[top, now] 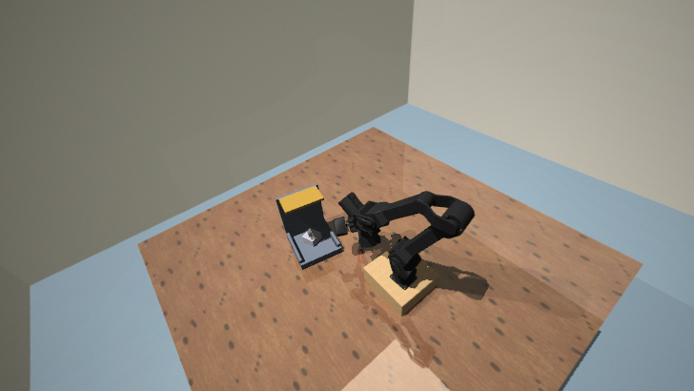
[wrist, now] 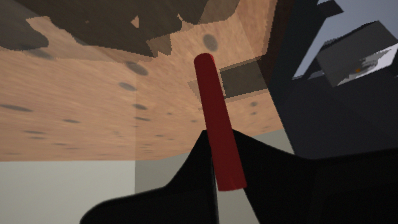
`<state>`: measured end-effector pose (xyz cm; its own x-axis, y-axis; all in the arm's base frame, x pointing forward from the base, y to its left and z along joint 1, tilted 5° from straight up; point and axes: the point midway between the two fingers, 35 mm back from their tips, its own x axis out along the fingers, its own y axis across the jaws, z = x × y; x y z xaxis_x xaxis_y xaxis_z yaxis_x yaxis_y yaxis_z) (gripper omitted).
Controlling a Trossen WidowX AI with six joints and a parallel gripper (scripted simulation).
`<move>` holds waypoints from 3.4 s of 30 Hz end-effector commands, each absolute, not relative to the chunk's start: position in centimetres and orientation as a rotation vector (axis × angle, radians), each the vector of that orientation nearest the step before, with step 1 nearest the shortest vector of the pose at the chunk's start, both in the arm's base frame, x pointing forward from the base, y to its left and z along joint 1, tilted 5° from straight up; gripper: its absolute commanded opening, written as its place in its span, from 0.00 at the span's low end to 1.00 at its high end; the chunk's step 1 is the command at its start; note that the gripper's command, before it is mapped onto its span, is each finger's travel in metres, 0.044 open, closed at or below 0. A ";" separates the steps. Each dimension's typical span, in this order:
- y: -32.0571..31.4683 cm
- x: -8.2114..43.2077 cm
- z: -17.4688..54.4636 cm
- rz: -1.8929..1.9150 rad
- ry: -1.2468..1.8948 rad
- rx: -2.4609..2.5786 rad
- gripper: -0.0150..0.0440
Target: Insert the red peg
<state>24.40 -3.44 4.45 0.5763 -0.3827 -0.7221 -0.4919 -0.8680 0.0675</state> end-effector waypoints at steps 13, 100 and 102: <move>-2.0 25.7 5.2 1.168 0.709 -2.673 0.25; 9.9 35.3 4.1 1.202 0.479 -2.766 0.25; 9.9 35.4 4.1 1.202 0.479 -2.766 0.25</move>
<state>35.14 9.87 3.97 0.6384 -0.2551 -0.7262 -0.3228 -0.9452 0.0483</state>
